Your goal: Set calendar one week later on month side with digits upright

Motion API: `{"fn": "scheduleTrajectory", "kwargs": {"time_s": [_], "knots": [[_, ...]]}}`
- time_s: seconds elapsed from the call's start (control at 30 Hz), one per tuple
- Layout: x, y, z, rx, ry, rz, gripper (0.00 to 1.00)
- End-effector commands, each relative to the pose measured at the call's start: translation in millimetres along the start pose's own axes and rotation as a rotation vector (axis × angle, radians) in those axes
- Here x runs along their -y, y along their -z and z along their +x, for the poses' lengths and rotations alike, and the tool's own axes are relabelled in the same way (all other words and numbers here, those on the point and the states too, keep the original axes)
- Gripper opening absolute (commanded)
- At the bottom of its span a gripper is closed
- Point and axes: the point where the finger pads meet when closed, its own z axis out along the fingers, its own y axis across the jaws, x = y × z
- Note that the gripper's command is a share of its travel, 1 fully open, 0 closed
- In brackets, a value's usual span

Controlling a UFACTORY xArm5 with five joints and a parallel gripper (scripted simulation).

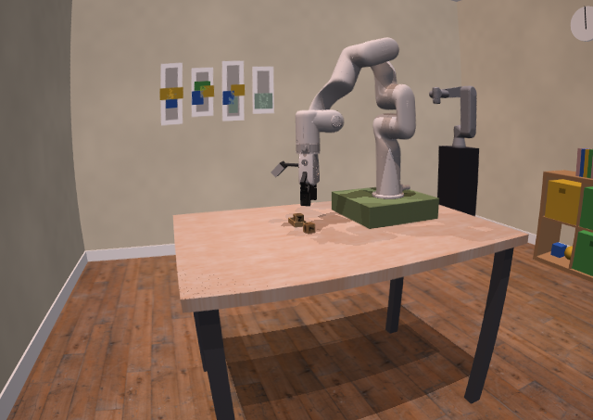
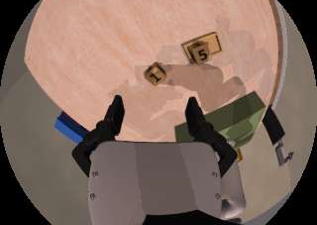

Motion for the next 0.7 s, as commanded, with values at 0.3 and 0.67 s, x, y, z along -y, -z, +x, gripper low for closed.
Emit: {"fn": "scheduleTrajectory", "kwargs": {"time_s": [0.3,0.67], "knots": [[0.7,1.0,0.5,-0.003,0.431,0.002,1.0],[0.6,1.0,0.2,-0.003,0.735,0.002,1.0]]}}
